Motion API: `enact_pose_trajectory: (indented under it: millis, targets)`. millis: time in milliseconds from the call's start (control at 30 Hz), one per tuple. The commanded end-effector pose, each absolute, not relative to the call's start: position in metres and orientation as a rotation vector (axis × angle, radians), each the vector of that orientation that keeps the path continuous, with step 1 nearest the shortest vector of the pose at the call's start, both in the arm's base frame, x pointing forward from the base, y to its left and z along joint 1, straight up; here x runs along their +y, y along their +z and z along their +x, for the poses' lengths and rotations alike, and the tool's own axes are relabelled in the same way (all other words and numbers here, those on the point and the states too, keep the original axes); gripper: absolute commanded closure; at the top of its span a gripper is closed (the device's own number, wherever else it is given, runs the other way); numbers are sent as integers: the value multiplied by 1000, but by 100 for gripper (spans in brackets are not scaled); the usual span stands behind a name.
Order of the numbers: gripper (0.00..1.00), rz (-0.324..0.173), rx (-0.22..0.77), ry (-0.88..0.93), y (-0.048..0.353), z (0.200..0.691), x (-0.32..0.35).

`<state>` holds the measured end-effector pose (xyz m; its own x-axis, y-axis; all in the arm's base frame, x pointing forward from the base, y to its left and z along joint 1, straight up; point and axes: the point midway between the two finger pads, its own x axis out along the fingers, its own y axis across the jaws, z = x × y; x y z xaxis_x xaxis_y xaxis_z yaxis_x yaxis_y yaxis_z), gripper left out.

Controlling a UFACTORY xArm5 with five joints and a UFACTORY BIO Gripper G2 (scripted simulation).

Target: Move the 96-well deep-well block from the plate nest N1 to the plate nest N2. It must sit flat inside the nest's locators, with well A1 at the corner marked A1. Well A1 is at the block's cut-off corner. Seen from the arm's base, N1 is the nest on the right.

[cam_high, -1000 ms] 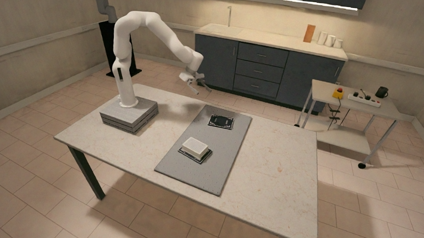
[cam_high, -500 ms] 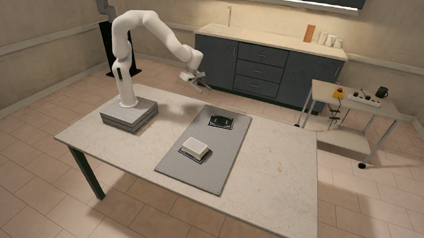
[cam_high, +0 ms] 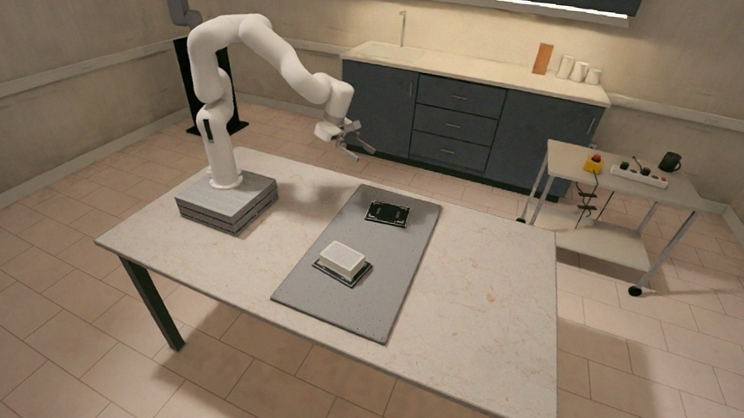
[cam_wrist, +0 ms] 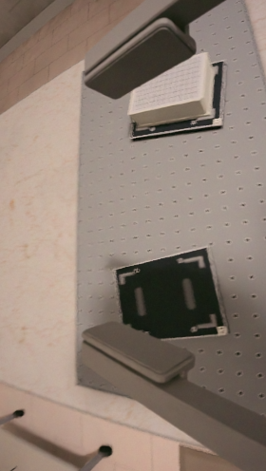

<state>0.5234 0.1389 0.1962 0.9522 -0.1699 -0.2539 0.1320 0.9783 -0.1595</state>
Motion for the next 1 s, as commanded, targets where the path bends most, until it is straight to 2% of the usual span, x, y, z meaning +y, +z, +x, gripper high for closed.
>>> enact_pose_trajectory:
  millis: [0,67,133,300,367,567,633,833,900,967]
  targets:
    - [63,-110,247,-138,211,531,127]
    - [63,-110,246,-138,218,534,121]
    - [63,-77,211,-115,225,537,115]
    - [63,-77,211,-115,236,541,105]
    - [63,-49,172,-93,243,543,99]
    - [63,-49,172,-93,263,549,82]
    - [63,-28,130,-69,271,550,75]
    - [63,-28,130,-69,286,553,62]
    - [63,-12,86,-46,293,553,55]
    - [63,-12,86,-46,301,553,49]
